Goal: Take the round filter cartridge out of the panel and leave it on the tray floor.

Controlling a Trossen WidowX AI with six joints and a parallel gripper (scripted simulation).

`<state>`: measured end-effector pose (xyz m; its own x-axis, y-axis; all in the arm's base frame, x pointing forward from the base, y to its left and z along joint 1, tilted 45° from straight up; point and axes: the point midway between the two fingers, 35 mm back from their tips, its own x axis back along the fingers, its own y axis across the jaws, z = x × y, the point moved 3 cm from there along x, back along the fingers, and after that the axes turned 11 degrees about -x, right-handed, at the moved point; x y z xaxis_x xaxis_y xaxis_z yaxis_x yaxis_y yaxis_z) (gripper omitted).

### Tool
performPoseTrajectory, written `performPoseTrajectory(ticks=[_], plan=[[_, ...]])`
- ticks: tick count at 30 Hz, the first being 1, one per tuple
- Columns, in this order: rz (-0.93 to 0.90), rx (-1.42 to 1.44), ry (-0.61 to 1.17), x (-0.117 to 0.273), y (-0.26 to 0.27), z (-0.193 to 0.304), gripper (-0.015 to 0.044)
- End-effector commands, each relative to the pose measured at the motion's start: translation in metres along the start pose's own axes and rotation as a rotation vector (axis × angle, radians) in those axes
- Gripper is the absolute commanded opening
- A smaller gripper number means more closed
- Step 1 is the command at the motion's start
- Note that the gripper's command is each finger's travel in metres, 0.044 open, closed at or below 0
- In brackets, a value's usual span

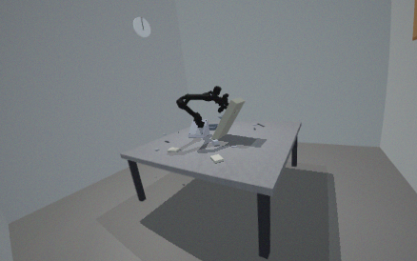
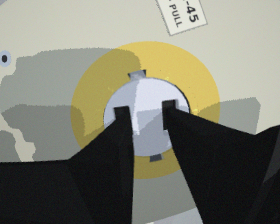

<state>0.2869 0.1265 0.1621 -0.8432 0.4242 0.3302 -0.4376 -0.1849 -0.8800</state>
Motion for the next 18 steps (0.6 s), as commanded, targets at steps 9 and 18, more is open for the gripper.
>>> performPoseTrajectory(ticks=[9, 18], plan=[[-0.002, 0.006, -0.004, -0.0083, 0.0008, -0.0005, 0.0092], [-0.002, 0.006, -0.004, -0.0110, 0.0007, -0.0005, 0.0092]])
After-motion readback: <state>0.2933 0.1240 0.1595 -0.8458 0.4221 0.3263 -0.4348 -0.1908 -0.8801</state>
